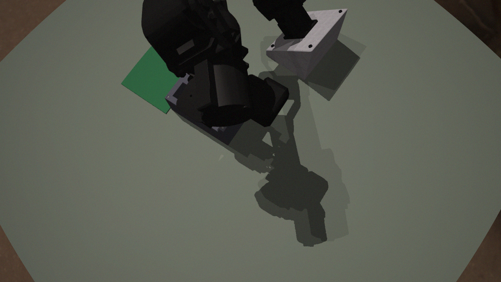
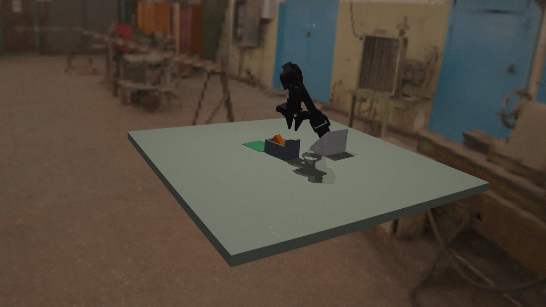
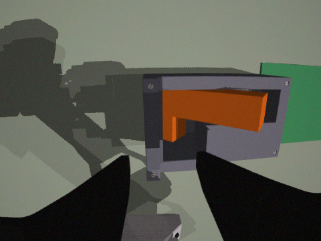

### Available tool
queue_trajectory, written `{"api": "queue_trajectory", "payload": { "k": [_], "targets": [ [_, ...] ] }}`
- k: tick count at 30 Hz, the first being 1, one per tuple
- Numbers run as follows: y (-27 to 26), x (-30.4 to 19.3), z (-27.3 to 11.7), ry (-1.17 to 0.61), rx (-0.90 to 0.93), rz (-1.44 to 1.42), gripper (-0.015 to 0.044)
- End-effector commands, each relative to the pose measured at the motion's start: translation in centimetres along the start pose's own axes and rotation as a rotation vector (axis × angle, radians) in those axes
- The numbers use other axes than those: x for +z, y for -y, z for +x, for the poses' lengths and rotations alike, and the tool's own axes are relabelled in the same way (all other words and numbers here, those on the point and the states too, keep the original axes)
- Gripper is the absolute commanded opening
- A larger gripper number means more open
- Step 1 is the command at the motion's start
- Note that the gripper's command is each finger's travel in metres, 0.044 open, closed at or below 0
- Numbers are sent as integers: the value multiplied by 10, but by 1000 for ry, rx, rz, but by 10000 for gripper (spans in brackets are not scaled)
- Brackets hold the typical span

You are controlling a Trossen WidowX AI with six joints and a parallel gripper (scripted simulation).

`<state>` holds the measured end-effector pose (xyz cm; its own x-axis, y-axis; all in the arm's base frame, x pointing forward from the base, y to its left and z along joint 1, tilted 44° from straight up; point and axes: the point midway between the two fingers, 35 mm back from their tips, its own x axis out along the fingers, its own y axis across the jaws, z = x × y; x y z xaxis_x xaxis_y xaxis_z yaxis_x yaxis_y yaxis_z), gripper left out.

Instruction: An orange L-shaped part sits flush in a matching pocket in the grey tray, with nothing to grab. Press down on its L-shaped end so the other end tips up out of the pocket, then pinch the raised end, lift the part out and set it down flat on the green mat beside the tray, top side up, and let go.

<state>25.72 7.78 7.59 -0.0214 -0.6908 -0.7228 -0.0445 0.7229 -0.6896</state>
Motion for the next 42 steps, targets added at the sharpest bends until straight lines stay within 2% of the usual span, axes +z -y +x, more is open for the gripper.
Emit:
{"api": "queue_trajectory", "payload": {
  "k": [1, 10, 13, 14, 26, 28, 42],
  "targets": [
    [0, 0, 0, 1, 1, -1, 180],
    [0, 0, 0, 1, 1, -1, 180],
    [5, 2, 0, 1, 1, 105, 259],
    [8, 2, -1, 1, 2, 176, 280],
    [68, 10, -3, 0, 0, 1417, 280],
    [75, 10, -4, 0, -1, 1554, 280],
    [76, 11, -1, 0, -1, 1571, 280]
  ]
}}
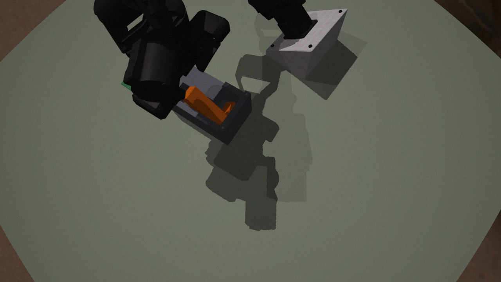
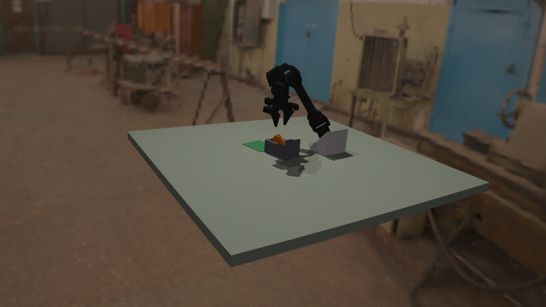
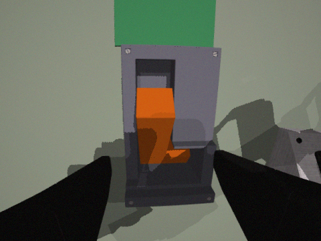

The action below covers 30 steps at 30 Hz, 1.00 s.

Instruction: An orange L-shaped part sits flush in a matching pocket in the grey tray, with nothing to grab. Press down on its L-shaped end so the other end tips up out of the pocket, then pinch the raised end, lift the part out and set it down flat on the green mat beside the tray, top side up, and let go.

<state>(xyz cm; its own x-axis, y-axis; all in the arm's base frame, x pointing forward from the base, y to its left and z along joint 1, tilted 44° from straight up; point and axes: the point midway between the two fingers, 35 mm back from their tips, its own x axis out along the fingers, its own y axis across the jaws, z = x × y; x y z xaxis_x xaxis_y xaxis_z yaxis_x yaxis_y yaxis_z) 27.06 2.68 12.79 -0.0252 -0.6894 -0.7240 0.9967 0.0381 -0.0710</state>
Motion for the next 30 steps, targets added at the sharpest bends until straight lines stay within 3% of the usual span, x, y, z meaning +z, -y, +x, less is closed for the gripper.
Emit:
{"api": "queue_trajectory", "payload": {
  "k": [1, 7, 30],
  "targets": [
    [-1, 2, 4, 3, 3, 33, 280],
    [0, 3, 29, 4, 3, 33, 280],
    [-1, 3, 61, 4, 4, 34, 280]
  ]
}}
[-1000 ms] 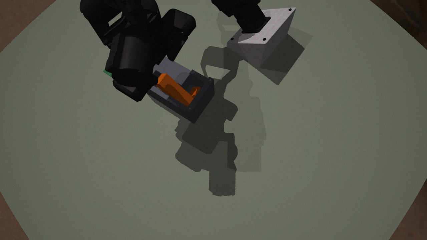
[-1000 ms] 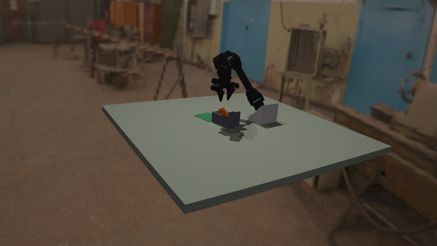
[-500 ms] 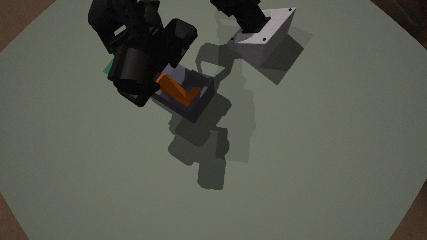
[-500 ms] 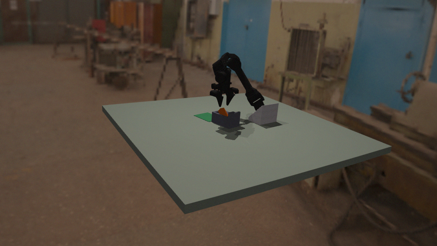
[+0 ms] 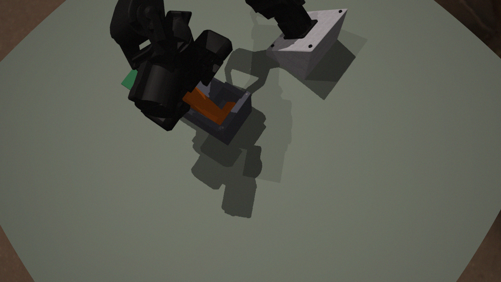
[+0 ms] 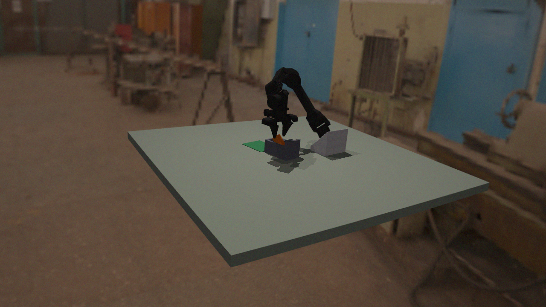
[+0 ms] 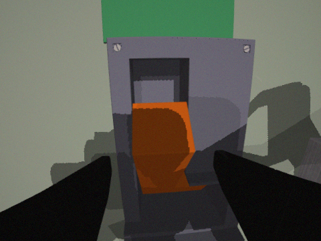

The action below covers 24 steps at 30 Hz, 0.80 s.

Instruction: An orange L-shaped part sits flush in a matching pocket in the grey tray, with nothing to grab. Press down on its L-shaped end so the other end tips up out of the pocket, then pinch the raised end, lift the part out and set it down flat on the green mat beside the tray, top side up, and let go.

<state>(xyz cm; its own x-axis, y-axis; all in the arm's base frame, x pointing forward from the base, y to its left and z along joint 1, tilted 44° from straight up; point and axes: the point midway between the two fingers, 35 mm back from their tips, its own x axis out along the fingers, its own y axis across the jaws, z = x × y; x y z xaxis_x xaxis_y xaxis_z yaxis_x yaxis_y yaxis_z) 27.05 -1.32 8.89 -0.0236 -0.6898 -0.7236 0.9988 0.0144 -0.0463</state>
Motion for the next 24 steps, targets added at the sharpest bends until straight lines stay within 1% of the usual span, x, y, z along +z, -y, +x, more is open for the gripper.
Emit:
{"api": "queue_trajectory", "payload": {
  "k": [1, 12, 17, 24],
  "targets": [
    [0, 1, 7, 3, 3, 0, 280],
    [1, 1, 22, 5, 3, 0, 280],
    [1, 1, 19, 2, -1, 1, 149],
    [1, 1, 19, 2, -1, 1, 102]
  ]
}}
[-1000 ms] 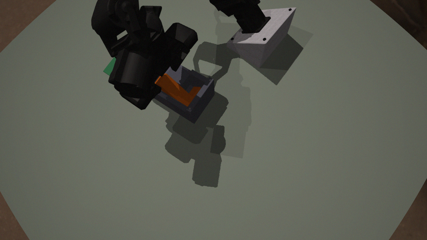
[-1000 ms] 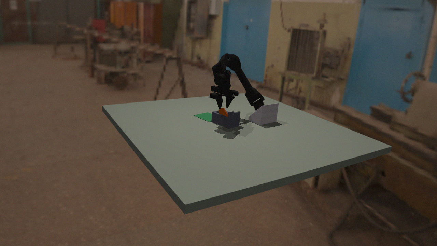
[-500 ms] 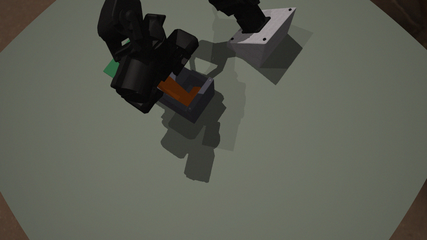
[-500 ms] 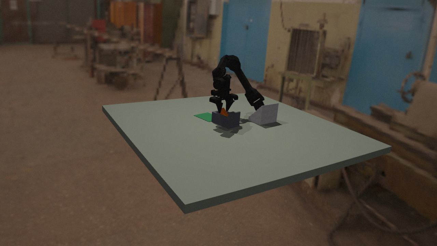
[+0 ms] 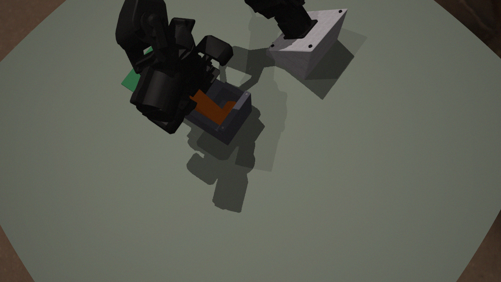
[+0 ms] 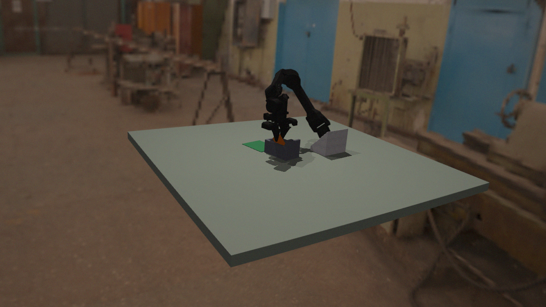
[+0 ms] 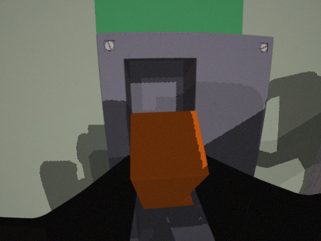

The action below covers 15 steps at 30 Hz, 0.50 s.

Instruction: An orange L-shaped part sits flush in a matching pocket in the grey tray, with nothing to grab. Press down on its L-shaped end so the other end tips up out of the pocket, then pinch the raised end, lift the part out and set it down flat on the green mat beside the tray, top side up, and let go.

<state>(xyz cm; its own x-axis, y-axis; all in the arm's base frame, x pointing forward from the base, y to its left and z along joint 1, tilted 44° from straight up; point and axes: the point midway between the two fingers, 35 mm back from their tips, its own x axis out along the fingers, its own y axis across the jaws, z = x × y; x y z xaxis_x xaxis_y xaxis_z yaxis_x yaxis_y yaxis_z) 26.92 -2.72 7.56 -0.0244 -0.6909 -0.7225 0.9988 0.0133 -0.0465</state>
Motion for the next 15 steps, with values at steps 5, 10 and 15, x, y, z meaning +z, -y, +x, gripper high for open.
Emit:
{"api": "queue_trajectory", "payload": {
  "k": [5, 10, 15],
  "targets": [
    [0, 0, 0, 0, 0, 0, 30],
    [0, 0, 0, 0, 0, 0, 0],
    [0, 0, -4, 1, 1, 0, 0]
  ]
}}
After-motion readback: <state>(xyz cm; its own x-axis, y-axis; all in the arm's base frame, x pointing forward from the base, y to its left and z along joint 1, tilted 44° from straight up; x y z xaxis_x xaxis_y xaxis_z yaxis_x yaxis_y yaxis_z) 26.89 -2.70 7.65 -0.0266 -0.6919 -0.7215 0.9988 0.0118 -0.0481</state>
